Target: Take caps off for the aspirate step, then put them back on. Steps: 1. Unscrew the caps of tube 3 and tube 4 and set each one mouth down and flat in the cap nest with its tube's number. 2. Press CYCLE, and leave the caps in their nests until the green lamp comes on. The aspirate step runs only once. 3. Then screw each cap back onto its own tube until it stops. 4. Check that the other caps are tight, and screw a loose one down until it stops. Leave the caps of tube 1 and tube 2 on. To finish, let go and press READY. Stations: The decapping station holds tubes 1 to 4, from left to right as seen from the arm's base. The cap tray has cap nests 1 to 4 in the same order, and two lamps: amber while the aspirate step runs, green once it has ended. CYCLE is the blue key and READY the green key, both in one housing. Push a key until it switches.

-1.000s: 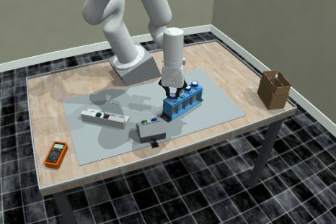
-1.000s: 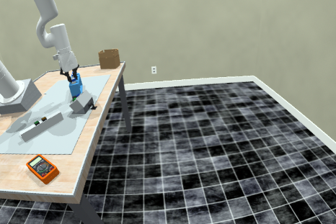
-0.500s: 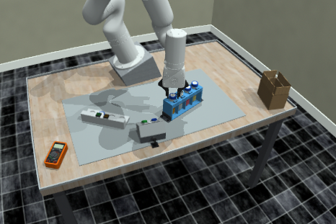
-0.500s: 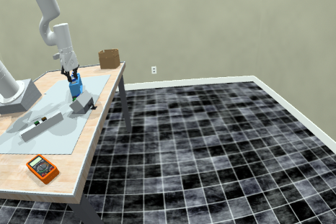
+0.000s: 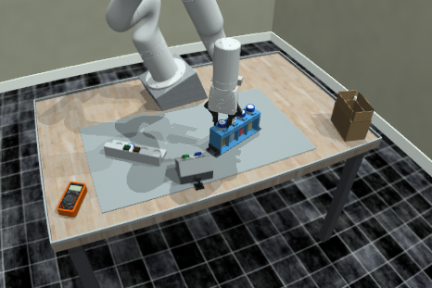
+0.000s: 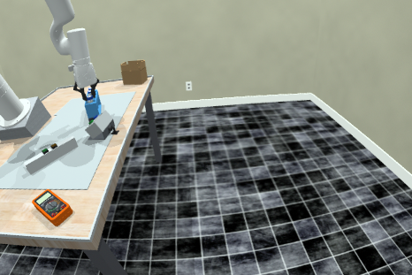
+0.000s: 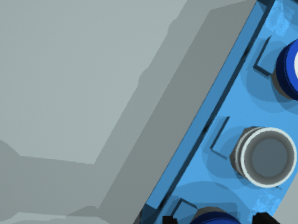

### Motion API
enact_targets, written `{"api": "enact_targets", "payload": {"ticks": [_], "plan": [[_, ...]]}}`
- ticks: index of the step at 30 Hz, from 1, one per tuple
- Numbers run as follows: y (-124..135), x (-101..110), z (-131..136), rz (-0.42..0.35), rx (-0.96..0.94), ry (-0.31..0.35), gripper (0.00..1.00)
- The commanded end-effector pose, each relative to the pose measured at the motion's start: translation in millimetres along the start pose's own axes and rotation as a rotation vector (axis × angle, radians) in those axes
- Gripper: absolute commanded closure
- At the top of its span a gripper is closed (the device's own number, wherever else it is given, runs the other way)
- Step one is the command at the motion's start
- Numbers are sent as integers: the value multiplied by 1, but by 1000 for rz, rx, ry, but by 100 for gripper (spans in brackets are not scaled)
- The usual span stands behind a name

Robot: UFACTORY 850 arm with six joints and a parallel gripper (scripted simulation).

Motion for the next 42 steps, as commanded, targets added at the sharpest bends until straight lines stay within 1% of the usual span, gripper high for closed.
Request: {"api": "enact_targets", "payload": {"ticks": [1,2,3,4,6,8,10,11,12,13,14,15,16,17,18,19,20,21,23,25,26,27,28,36,37,42], "plan": [[-1,0,-1,-19,-227,17,54],[-1,0,-1,-18,-310,18,54],[-1,0,-1,-18,-310,18,54],[-1,0,-1,-18,-394,19,54],[-1,0,-1,-18,-394,19,54],[-1,0,-1,-16,-560,20,54],[-1,0,-1,-16,-560,20,54],[-1,0,-1,-15,-644,21,54],[-1,0,-1,-15,-644,21,54],[-1,0,-1,-15,-727,22,54],[-1,0,-1,-15,-727,22,54],[-1,0,-1,-14,-810,22,54],[-1,0,-1,-14,-810,22,54],[-1,0,-1,-13,-894,23,54],[-1,0,-1,-13,-894,23,54],[-1,0,-1,-12,-977,24,54],[-1,0,-1,-12,-977,24,54],[-1,0,-1,-11,-1060,24,54],[-1,0,-1,-11,-1060,24,54],[-1,0,-1,-9,-1226,25,54],[-1,0,-1,-9,-1227,26,54],[-1,0,-1,-7,-1284,24,54],[-1,0,-1,-8,-1298,26,54],[-1,0,-1,-8,-1298,26,54],[-1,0,-1,-8,-1298,26,100],[-1,0,-1,-8,-1298,26,100]]}}
Point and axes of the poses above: the point where the finger pads meet when closed, its own x axis back along the fingers, its own z axis across the jaws, y = z × x, the point moved 8 cm from there along x, back along the fingers, and after that the axes turned 7 degrees about -x, right-handed, at the moved point
